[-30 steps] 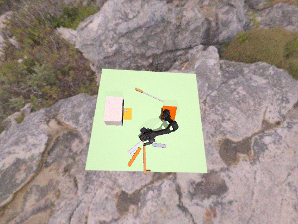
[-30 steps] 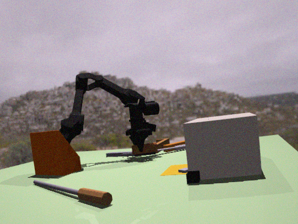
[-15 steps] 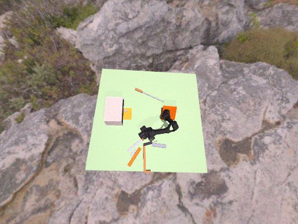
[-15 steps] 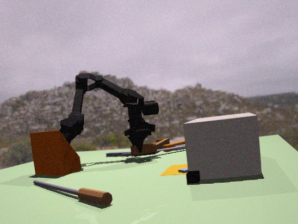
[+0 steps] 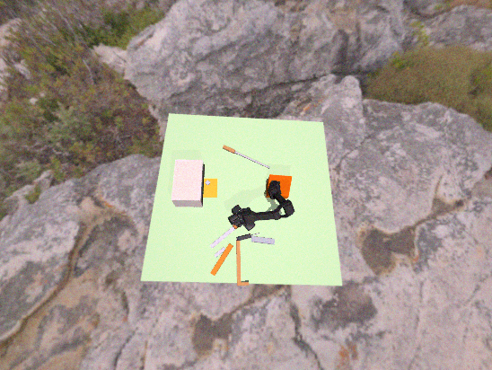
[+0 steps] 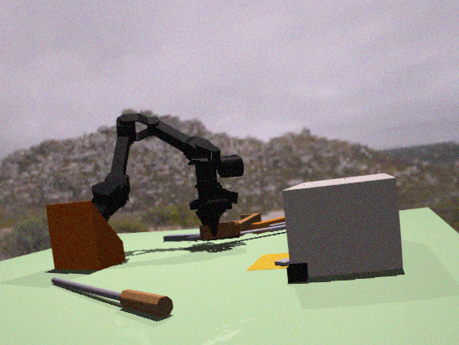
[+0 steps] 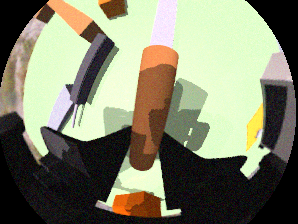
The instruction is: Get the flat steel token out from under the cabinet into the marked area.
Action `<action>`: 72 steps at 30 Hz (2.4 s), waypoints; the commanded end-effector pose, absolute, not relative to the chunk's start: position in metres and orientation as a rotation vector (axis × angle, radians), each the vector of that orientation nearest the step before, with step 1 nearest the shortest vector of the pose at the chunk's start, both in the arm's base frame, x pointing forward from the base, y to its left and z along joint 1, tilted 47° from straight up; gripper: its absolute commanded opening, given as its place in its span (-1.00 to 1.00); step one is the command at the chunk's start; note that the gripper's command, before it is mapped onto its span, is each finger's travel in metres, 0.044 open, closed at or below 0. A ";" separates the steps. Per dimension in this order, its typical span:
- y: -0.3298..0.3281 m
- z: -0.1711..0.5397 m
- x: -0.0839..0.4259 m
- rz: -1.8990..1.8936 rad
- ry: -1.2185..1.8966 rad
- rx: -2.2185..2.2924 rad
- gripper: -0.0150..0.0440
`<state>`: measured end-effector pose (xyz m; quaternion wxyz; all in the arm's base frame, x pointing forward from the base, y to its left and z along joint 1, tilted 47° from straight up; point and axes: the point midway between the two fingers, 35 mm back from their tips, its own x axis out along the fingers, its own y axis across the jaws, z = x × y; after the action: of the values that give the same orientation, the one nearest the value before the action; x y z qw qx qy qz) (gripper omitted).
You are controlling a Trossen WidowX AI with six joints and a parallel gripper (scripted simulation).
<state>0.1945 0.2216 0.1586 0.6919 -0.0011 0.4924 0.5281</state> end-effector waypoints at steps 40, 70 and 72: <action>0.185 0.119 0.212 1.180 1.091 0.000 -0.49; 0.159 0.091 0.223 1.179 1.093 -0.002 -0.49; 0.158 0.089 0.223 1.179 1.093 -0.002 -0.49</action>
<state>0.2205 0.1617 0.0905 0.6908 -0.0041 0.4955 0.5266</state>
